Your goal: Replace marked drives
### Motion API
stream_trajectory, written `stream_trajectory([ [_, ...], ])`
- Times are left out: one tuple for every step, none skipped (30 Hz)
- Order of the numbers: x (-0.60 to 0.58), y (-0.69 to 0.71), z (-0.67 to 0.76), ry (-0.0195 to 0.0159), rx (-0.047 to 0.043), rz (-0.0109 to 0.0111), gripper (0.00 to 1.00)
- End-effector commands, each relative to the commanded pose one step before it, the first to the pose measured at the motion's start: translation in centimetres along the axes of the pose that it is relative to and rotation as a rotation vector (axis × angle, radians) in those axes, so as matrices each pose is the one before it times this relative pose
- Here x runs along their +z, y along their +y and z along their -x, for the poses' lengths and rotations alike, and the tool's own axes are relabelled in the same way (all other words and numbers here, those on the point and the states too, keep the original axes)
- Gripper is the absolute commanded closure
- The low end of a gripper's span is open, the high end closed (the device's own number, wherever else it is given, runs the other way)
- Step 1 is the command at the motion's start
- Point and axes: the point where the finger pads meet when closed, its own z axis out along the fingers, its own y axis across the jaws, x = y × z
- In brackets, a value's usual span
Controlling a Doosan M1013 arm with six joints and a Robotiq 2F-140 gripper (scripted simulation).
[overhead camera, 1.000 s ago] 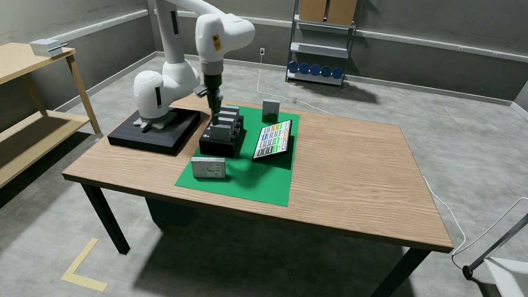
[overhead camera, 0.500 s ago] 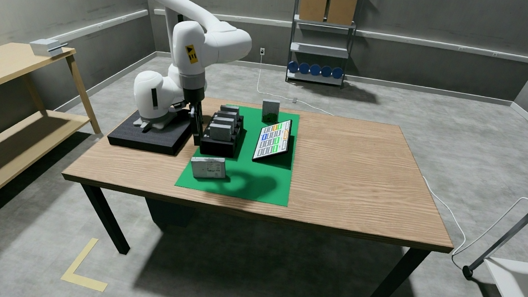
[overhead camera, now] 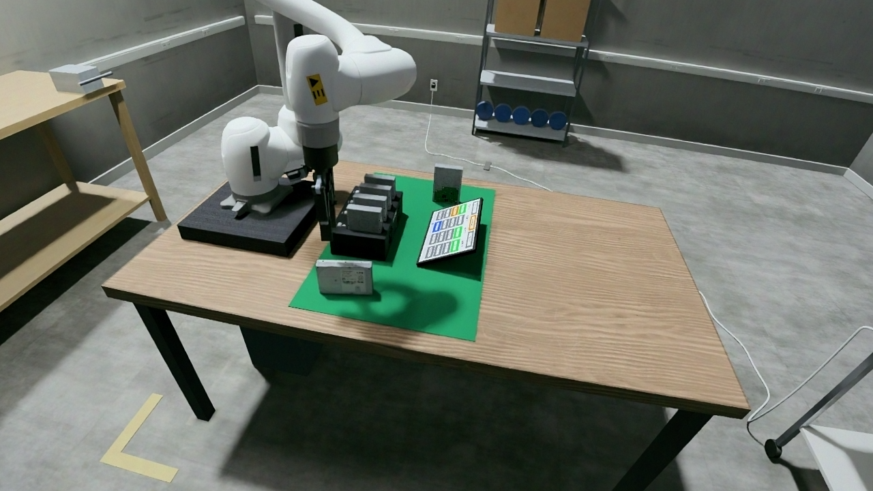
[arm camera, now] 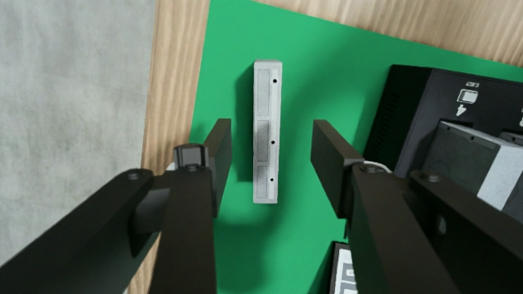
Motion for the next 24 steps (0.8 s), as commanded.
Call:
stream_trajectory([
  [-0.051, -0.021, 0.027, -0.00089, 0.00011, -0.00051, 0.6],
  [0.0, 0.0, 0.0, 0.0, 0.0, 0.0, 0.6],
  [0.0, 0.0, 0.0, 0.0, 0.0, 0.0, 0.6],
  [0.0, 0.0, 0.0, 0.0, 0.0, 0.0, 0.6],
  [0.0, 0.0, 0.0, 0.0, 0.0, 0.0, 0.6],
  [0.0, 0.0, 0.0, 0.0, 0.0, 0.0, 0.6],
  [0.0, 0.0, 0.0, 0.0, 0.0, 0.0, 0.6],
  [0.0, 0.0, 0.0, 0.0, 0.0, 0.0, 0.6],
  [0.0, 0.0, 0.0, 0.0, 0.0, 0.0, 0.6],
  [0.003, 0.0, 0.0, 0.0, 0.0, 0.0, 0.6],
  [0.008, 0.0, 0.0, 0.0, 0.0, 0.0, 0.6],
  [0.014, 0.0, 0.0, 0.0, 0.0, 0.0, 0.6],
  [0.023, 0.0, 0.0, 0.0, 0.0, 0.0, 0.6],
  [0.032, 0.0, 0.0, 0.0, 0.0, 0.0, 0.6],
  [0.044, 0.0, 0.0, 0.0, 0.0, 0.0, 0.6],
  [0.056, 0.0, 0.0, 0.0, 0.0, 0.0, 0.6],
  [0.069, 0.0, 0.0, 0.0, 0.0, 0.0, 0.6],
  [0.083, 0.0, 0.0, 0.00001, 0.0, 0.0, 0.6],
  [0.097, 0.0, 0.0, 0.00001, 0.00001, 0.0, 0.6],
  [0.112, 0.0, 0.0, 0.0, 0.0, 0.0, 0.6],
  [0.127, 0.0, 0.0, 0.0, 0.0, 0.0, 0.6],
  [0.0, 0.0, 0.0, 0.0, 0.0, 0.0, 0.6],
  [0.0, 0.0, 0.0, 0.0, 0.0, 0.0, 0.6],
  [0.141, 0.0, 0.0, 0.0, 0.0, 0.0, 0.6],
])
